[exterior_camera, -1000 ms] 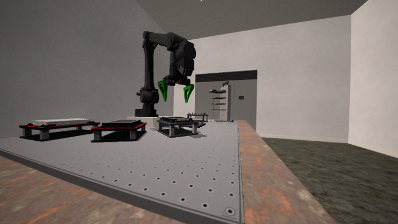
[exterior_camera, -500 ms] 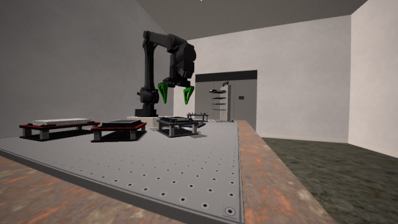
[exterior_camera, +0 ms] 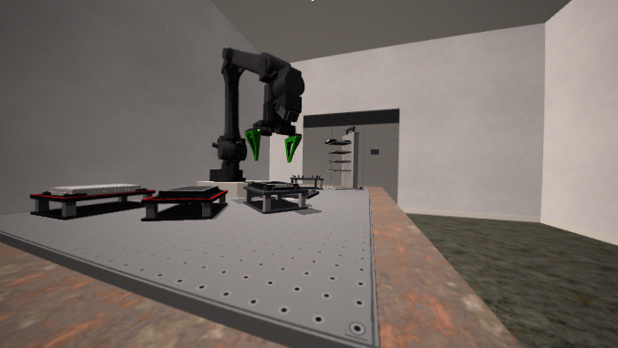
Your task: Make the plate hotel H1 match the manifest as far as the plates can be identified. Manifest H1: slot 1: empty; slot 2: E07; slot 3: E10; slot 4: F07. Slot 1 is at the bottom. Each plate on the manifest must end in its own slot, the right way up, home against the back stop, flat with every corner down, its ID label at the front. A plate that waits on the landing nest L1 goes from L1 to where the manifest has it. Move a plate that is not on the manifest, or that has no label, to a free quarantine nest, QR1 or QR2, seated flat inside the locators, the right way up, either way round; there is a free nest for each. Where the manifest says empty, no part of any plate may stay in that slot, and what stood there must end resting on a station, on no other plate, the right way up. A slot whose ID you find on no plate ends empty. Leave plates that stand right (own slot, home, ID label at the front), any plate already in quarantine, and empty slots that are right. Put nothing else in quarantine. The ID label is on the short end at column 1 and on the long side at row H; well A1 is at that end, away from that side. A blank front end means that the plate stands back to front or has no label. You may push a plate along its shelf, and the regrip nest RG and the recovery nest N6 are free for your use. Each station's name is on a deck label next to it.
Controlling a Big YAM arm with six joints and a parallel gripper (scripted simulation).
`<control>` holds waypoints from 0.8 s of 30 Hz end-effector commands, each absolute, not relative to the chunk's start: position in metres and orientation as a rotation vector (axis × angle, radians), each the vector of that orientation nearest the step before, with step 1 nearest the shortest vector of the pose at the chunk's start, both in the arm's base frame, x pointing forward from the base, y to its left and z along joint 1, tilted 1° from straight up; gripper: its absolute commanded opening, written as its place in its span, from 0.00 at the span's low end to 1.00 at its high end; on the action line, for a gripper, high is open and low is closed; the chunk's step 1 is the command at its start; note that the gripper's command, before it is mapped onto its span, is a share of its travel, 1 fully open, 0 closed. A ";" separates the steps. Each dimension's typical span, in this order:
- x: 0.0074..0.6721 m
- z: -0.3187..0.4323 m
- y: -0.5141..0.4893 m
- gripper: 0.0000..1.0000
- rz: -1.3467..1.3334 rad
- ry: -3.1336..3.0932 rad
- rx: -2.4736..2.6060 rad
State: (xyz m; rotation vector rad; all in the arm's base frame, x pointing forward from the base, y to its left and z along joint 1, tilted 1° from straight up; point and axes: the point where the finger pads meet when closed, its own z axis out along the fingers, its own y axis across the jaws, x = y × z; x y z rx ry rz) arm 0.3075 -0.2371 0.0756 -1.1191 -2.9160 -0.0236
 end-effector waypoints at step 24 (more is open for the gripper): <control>0.316 0.066 -0.235 1.00 -0.019 -2.929 -1.121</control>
